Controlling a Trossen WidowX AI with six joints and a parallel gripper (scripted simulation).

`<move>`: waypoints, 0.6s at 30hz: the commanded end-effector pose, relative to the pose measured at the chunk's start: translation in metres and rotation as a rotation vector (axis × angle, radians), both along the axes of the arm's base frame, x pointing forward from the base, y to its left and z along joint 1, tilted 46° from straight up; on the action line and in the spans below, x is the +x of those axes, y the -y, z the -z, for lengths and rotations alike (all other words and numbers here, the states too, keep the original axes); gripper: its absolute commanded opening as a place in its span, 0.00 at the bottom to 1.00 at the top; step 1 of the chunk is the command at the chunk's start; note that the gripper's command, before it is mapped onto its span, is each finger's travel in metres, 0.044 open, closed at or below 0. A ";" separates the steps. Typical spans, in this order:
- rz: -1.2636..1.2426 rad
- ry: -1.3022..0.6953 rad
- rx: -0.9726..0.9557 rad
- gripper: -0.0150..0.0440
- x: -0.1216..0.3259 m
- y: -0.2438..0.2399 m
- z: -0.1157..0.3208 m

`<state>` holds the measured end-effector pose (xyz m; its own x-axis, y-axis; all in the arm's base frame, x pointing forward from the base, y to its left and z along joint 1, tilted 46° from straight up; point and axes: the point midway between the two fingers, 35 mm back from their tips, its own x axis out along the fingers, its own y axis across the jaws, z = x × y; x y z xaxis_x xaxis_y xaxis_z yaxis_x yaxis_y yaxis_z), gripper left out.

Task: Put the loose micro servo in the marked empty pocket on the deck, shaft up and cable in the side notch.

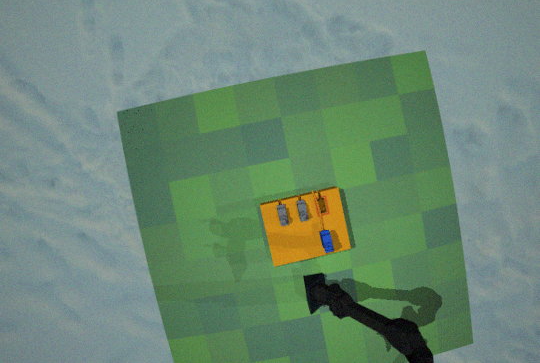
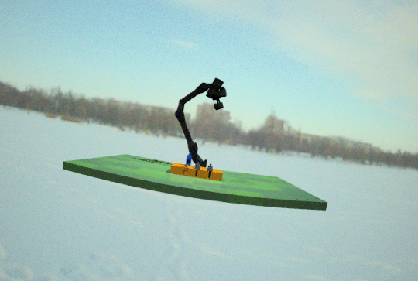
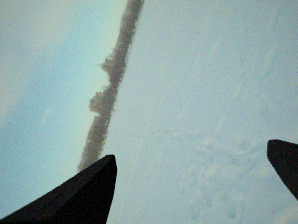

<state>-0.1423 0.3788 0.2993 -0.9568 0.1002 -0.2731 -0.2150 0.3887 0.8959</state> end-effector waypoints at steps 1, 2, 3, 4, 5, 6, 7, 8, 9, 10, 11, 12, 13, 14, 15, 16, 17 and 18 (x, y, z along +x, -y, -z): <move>0.004 0.004 -0.001 0.89 0.001 0.000 0.001; 0.012 0.012 -0.002 0.84 0.004 -0.001 0.003; 0.024 0.025 -0.003 0.80 0.007 -0.003 0.005; 0.039 0.042 -0.006 0.75 0.012 -0.004 0.009; 0.058 0.062 -0.009 0.71 0.019 -0.006 0.013; 0.080 0.087 -0.014 0.67 0.026 -0.008 0.018; 0.103 0.112 -0.018 0.62 0.034 -0.010 0.023; 0.126 0.138 -0.024 0.58 0.043 -0.012 0.028; 0.149 0.164 -0.030 0.53 0.051 -0.014 0.033; 0.171 0.190 -0.037 0.49 0.060 -0.015 0.038; 0.192 0.215 -0.043 0.44 0.068 -0.015 0.043; 0.214 0.242 -0.051 0.40 0.077 -0.016 0.048; 0.235 0.268 -0.059 0.35 0.086 -0.016 0.053; 0.256 0.294 -0.067 0.31 0.095 -0.017 0.058; 0.277 0.321 -0.077 0.26 0.104 -0.016 0.063; 0.298 0.347 -0.086 0.25 0.113 -0.016 0.068; 0.317 0.374 -0.097 0.25 0.123 -0.015 0.073; 0.337 0.401 -0.108 0.25 0.132 -0.014 0.078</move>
